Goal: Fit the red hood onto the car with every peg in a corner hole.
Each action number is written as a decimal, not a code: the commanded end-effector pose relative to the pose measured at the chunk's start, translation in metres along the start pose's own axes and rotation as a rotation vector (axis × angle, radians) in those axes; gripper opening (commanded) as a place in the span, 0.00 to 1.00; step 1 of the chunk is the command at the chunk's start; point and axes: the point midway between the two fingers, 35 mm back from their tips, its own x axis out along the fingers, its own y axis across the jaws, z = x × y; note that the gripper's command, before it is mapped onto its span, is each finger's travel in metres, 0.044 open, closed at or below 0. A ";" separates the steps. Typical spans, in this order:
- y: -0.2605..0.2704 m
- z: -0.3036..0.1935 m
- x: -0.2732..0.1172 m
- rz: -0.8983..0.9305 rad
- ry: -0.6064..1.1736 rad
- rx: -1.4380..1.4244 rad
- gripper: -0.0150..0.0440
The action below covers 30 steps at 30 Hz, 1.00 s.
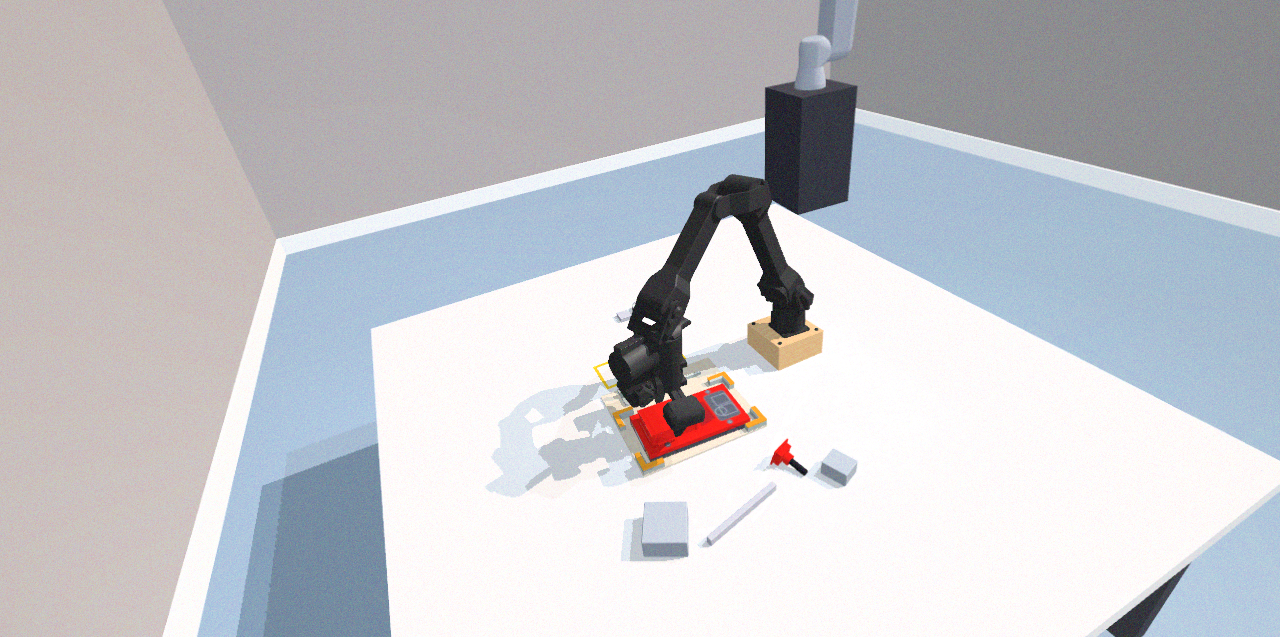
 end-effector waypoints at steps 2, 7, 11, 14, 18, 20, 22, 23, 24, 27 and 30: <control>0.000 0.002 -0.014 0.008 0.008 0.000 1.00; -0.004 0.005 -0.065 0.036 0.038 0.001 1.00; -0.004 0.005 -0.074 0.041 0.043 0.001 1.00; -0.004 0.005 -0.074 0.041 0.043 0.001 1.00; -0.004 0.005 -0.074 0.041 0.043 0.001 1.00; -0.004 0.005 -0.074 0.041 0.043 0.001 1.00; -0.004 0.005 -0.074 0.041 0.043 0.001 1.00; -0.004 0.005 -0.074 0.041 0.043 0.001 1.00; -0.004 0.005 -0.074 0.041 0.043 0.001 1.00; -0.004 0.005 -0.074 0.041 0.043 0.001 1.00; -0.004 0.005 -0.074 0.041 0.043 0.001 1.00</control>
